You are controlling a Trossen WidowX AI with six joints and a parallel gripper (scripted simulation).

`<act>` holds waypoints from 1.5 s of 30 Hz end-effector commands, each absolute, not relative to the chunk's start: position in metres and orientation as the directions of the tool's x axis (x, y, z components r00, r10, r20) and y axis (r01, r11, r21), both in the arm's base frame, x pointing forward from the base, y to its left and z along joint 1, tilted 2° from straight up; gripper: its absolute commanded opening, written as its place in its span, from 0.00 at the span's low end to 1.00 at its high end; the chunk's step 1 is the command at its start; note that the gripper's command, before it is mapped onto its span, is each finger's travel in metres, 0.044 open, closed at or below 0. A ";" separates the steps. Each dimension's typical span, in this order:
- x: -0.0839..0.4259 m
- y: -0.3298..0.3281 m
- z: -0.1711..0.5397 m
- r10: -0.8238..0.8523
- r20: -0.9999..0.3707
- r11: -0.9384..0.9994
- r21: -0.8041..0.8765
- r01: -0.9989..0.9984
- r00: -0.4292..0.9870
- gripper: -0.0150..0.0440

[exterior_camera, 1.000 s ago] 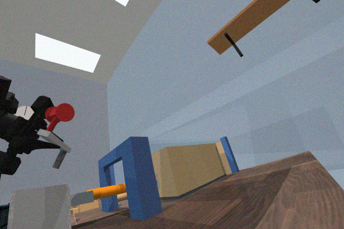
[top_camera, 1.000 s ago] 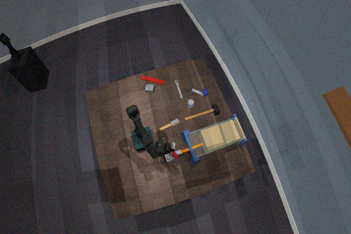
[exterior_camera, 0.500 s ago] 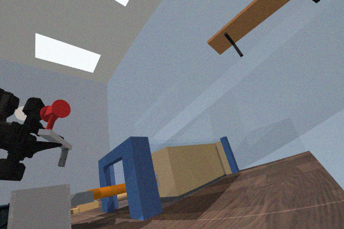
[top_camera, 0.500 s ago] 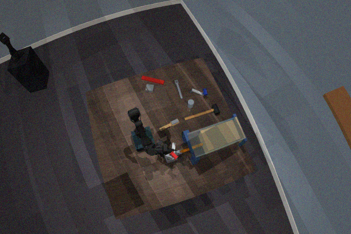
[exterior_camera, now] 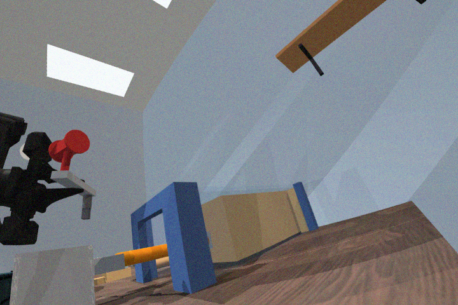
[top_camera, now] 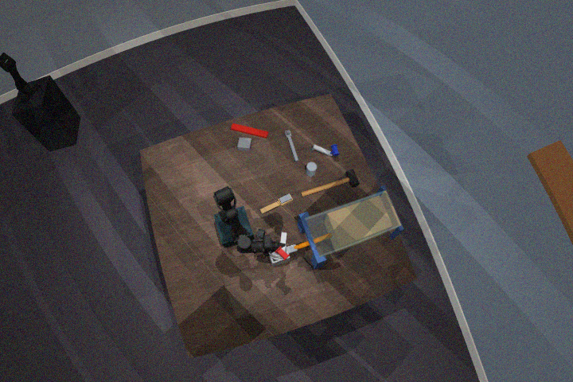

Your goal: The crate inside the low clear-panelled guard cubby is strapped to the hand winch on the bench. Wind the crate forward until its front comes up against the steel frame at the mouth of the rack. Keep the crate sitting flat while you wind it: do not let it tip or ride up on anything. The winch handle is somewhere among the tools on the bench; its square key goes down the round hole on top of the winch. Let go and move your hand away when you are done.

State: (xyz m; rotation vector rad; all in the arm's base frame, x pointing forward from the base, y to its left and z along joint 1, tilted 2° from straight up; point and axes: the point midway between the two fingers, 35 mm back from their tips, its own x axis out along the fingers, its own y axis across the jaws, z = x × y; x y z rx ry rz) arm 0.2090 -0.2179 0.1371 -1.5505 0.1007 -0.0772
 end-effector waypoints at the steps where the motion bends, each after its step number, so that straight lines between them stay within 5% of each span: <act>1: 0.209 -0.219 0.137 -0.113 -0.016 0.019 -1.000 -0.014 0.993 0.25; 14: 0.174 -0.267 0.123 -0.113 -0.019 0.016 -1.000 -0.017 0.993 0.25; 45: 0.173 -0.268 0.117 -0.117 0.008 -0.057 -0.998 0.002 0.993 0.25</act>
